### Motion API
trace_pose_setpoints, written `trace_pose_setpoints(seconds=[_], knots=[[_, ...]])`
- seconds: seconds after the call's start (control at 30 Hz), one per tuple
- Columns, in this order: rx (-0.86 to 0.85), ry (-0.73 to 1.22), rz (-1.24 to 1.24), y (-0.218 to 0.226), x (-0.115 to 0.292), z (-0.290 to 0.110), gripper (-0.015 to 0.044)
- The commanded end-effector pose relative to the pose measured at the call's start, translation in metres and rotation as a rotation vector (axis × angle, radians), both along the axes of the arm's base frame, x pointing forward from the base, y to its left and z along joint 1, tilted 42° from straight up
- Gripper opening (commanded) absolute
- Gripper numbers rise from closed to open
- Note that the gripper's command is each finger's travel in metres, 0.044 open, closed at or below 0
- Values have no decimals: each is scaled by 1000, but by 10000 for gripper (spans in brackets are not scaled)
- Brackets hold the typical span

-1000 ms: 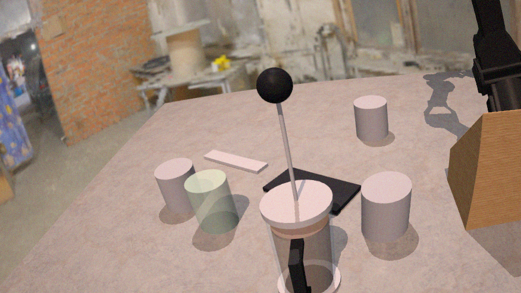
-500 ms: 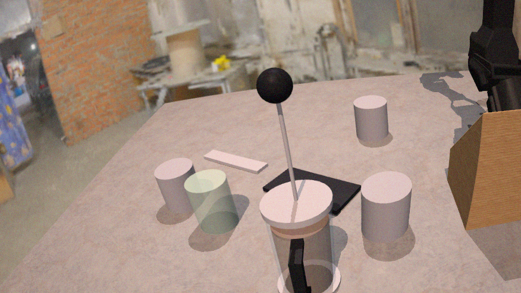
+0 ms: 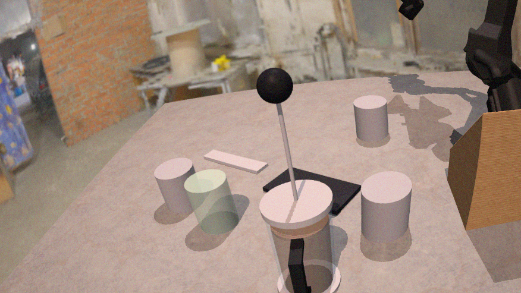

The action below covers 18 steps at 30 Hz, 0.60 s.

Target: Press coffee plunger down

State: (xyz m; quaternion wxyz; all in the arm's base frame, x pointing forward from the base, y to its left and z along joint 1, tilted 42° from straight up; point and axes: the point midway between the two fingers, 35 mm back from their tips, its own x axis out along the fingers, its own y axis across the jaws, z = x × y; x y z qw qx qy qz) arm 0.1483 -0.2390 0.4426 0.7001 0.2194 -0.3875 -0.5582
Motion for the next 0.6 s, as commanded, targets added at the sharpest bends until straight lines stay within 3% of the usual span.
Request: trace_pose_setpoints(seconds=[0.0, 0.3, 0.57], knots=[[54, 140, 152, 17, 54, -25, 440], [91, 541, 509, 107, 161, -95, 440], [2, 916, 813, 226, 206, -164, 440]])
